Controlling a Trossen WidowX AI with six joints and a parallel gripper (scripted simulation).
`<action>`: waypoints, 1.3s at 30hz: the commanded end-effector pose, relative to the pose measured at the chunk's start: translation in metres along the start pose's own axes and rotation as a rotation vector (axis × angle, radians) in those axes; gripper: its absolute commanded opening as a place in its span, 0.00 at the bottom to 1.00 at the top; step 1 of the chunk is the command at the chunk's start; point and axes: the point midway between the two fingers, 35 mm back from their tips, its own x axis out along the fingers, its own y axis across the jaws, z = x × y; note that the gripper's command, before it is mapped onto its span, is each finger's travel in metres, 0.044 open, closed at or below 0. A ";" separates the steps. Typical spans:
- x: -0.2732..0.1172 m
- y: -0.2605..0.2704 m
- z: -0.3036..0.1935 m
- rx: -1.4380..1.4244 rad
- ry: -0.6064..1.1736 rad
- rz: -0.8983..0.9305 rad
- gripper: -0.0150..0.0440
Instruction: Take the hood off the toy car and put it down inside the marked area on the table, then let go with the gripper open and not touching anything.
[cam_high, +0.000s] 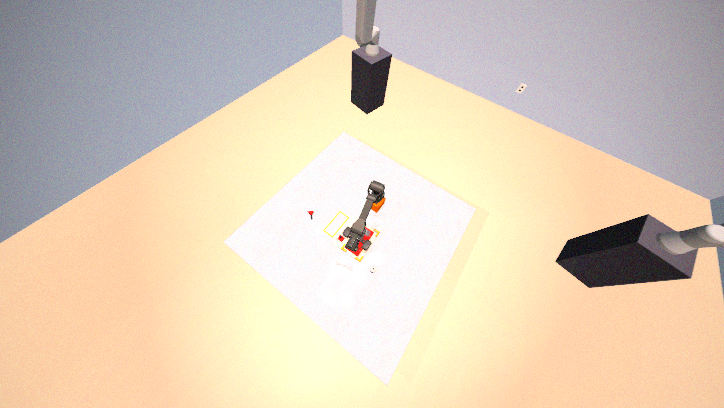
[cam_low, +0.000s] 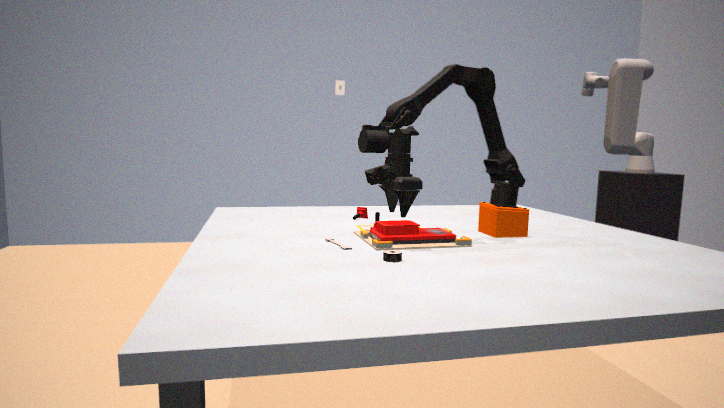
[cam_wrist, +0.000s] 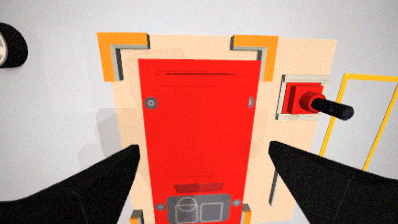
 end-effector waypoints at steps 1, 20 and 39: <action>0.004 0.000 -0.001 -0.002 0.002 -0.003 1.00; 0.019 0.000 -0.001 -0.002 0.002 -0.003 1.00; 0.028 0.000 -0.001 -0.002 0.002 -0.003 1.00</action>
